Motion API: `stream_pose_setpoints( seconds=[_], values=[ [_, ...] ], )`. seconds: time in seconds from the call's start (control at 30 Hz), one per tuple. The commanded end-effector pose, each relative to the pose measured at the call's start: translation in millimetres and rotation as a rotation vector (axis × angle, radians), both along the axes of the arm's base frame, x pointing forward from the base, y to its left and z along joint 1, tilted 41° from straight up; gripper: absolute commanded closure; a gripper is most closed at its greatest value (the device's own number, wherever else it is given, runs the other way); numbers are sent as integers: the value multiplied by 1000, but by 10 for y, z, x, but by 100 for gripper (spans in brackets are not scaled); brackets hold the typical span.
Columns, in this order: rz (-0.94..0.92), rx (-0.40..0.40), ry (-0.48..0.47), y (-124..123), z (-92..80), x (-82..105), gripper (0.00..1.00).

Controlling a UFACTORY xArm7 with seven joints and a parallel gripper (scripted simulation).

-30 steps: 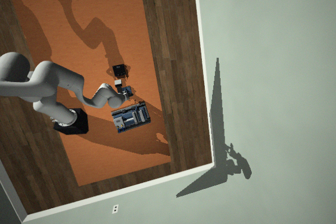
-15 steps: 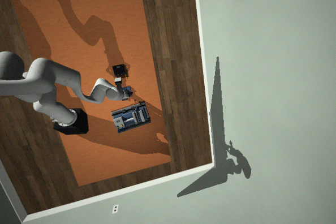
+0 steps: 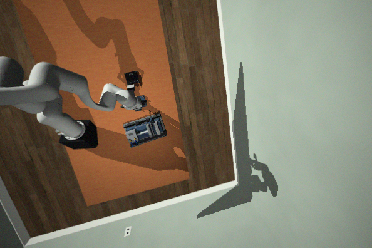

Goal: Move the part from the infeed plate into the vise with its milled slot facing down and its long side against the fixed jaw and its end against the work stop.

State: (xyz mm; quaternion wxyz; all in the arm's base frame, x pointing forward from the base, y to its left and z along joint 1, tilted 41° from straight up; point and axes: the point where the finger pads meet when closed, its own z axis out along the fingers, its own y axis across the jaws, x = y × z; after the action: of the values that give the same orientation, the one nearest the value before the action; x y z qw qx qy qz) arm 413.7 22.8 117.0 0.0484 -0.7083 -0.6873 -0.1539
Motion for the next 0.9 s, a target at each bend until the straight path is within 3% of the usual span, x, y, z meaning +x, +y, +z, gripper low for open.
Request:
stream_pose_setpoints(
  seconds=[0.0, 0.87],
  values=[
    [-10, -48, 3, -8, 11, 8, 11],
    [-32, -197, 11, 10, 14, 9, 11]
  ],
)
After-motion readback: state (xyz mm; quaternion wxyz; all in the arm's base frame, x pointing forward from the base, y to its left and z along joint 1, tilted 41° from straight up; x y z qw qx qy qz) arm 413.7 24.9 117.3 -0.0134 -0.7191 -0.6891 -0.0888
